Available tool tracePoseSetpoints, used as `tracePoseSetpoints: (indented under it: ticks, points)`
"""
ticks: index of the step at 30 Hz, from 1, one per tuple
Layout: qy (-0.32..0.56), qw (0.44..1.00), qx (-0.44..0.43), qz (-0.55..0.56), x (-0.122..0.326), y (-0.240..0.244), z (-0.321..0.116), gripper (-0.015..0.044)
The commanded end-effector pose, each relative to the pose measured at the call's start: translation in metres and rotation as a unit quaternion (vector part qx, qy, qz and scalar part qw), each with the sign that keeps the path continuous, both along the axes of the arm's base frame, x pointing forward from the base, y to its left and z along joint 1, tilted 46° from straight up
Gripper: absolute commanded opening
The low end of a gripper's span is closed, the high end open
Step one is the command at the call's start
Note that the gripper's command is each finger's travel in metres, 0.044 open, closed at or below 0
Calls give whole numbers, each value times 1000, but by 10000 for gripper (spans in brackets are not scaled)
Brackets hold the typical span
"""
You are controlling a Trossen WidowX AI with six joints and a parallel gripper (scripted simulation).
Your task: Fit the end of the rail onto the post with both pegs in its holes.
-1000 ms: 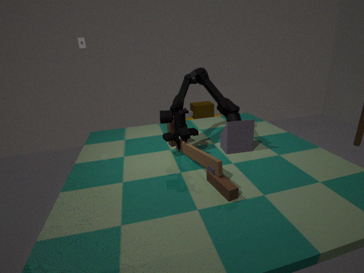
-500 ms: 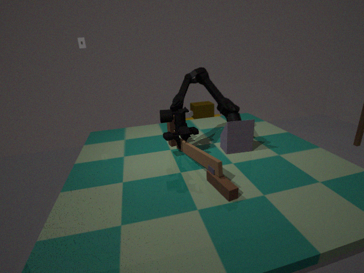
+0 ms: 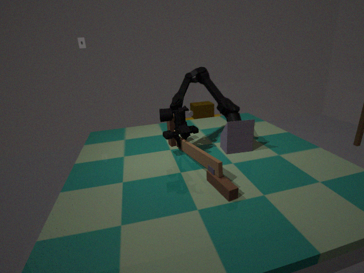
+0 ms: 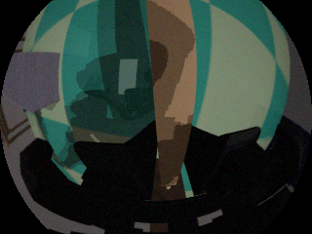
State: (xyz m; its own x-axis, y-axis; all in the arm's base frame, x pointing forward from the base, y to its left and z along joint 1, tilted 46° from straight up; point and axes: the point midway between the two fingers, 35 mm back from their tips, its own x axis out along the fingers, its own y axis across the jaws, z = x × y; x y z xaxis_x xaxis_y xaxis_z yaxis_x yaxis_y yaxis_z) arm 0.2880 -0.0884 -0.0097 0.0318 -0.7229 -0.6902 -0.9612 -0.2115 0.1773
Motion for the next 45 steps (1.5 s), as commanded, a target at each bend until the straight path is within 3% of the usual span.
tracePoseSetpoints:
  ticks: [1,45]
  points:
    - [-1,1000,3,2,2,4,2,0]
    - [-2,1000,3,2,2,20,17,0]
